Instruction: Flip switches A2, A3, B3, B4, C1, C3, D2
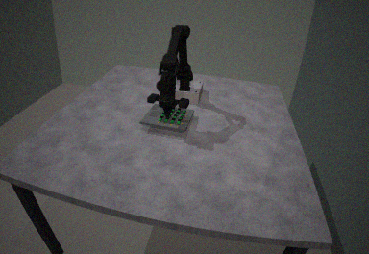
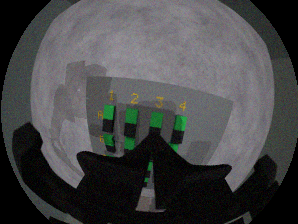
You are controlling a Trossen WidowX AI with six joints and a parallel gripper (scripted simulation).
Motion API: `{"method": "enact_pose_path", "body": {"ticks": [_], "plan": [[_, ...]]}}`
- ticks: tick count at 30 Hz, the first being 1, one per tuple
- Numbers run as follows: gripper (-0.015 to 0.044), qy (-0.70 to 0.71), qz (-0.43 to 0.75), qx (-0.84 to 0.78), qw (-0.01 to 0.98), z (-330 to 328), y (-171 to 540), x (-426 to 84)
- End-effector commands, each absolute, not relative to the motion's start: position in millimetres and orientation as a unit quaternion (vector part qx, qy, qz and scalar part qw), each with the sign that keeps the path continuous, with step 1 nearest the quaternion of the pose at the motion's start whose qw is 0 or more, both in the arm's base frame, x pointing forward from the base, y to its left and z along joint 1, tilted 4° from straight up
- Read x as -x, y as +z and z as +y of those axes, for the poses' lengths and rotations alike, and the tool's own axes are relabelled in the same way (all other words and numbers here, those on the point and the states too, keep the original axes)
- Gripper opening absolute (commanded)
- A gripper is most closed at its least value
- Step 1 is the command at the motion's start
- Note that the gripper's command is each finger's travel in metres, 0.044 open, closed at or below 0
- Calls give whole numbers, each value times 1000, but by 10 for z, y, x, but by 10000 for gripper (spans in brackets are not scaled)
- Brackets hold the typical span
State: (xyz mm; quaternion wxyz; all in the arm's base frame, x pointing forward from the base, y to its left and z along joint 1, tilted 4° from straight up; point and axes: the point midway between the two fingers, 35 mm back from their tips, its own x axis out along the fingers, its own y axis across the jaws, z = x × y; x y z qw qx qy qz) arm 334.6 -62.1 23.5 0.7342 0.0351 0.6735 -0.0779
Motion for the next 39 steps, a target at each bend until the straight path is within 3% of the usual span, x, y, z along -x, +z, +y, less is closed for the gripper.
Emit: {"method": "enact_pose_path", "body": {"ticks": [1,29,35,39], "plan": [[0,-77,673,-33,735,-625,227,-3349],[0,-77,673,-33,735,-628,190,-3351],[0,-77,682,-34,726,-589,812,-3330],[0,-77,683,-34,726,-587,839,-3326]]}}
